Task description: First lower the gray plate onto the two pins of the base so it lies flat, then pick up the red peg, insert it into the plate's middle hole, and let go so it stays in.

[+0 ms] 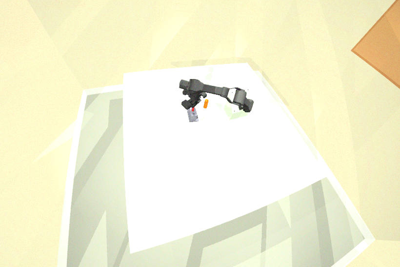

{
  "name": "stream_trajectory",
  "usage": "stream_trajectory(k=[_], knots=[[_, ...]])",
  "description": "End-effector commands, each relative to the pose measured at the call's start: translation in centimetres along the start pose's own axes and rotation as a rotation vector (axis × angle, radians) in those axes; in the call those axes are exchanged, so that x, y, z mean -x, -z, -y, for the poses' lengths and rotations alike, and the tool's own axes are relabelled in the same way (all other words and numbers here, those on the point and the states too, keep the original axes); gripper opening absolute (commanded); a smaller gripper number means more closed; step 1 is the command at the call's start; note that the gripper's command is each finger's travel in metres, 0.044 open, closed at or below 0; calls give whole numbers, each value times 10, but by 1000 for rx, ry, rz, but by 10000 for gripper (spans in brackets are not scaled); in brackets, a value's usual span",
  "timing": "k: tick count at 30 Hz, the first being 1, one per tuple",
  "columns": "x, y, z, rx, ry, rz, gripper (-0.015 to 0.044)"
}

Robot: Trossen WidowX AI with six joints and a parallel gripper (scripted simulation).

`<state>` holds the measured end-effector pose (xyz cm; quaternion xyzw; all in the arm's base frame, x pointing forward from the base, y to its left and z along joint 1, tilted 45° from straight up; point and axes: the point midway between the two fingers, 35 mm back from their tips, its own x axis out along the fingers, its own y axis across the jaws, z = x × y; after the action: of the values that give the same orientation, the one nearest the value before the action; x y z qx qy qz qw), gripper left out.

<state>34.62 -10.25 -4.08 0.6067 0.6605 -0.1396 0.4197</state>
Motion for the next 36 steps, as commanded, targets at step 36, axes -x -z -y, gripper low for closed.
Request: stream_trajectory(k=[36], knots=[[14, 1, 6, -16, -2, -12, 150]])
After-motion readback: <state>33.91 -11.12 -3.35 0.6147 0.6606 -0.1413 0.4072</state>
